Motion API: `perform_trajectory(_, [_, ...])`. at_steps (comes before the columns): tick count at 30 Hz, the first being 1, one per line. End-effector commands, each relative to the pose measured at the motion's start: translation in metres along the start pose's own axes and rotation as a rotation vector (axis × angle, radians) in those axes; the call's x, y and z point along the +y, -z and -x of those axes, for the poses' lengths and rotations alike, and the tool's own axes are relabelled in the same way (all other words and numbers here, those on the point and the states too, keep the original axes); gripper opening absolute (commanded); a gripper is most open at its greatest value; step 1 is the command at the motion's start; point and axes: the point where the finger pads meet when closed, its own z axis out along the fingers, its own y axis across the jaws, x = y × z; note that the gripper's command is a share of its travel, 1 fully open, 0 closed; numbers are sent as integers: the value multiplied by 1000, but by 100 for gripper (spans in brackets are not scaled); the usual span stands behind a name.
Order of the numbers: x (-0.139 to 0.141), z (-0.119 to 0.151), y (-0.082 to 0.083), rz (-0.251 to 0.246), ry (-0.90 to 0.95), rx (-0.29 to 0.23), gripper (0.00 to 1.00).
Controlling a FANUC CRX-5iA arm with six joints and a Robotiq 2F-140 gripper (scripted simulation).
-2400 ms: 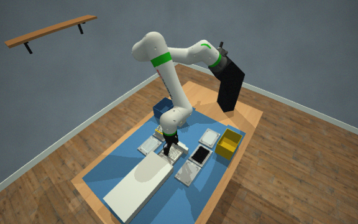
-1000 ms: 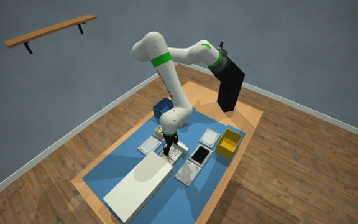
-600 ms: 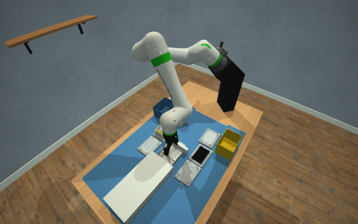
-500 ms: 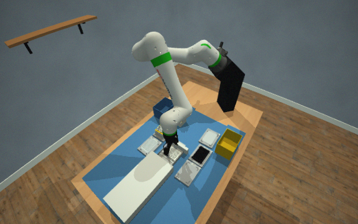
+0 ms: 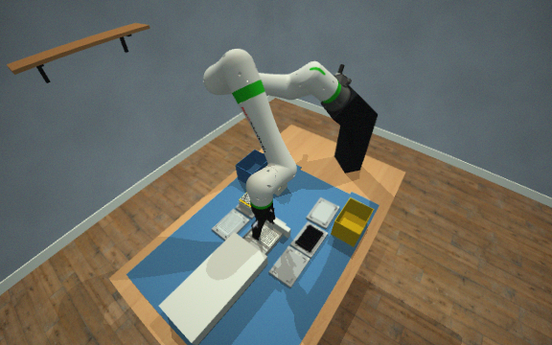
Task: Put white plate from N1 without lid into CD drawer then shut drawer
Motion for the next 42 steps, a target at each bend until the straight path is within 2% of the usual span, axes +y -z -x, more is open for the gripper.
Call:
perform_trajectory(1, [-1,0,0,-1,0,0,0])
perform_trajectory(36, [-1,0,0,-1,0,0,0])
perform_trajectory(37, [-1,0,0,-1,0,0,66])
perform_trajectory(42, [-1,0,0,-1,0,0,66])
